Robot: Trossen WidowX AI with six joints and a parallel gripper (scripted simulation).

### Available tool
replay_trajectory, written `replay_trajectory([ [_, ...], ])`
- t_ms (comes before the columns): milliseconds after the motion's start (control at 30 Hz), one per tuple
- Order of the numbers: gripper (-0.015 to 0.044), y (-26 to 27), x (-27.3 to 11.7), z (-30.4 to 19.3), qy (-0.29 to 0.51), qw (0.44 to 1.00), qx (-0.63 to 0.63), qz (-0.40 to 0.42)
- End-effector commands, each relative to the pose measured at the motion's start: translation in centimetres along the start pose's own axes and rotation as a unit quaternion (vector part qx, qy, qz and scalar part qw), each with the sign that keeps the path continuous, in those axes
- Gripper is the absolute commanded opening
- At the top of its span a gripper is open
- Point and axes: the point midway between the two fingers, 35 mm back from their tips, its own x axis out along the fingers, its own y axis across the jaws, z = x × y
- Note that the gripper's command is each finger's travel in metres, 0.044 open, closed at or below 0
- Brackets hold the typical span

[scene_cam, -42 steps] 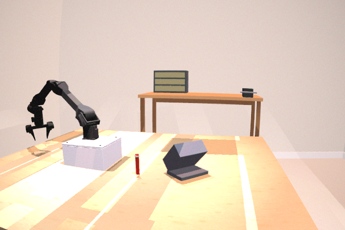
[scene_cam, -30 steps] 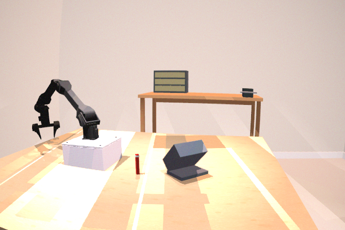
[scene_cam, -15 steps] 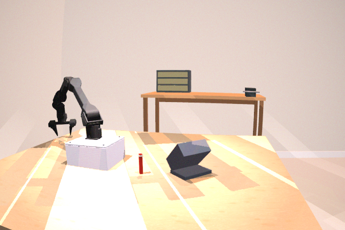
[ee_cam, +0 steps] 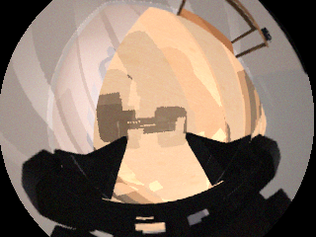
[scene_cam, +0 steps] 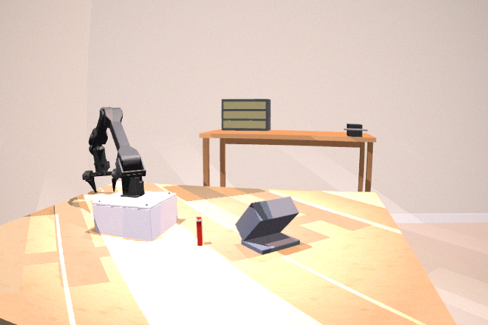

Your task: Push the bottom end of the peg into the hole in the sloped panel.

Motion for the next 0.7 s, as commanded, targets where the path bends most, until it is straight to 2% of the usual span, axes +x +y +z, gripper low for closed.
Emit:
replay_trajectory([
  [0,0.0440,-2.7,0.1,0.8,0.004,1.000,0.019,-0.007],
  [667,0.0440,-14.1,-0.2,3.0,0.004,0.984,0.179,-0.025],
])
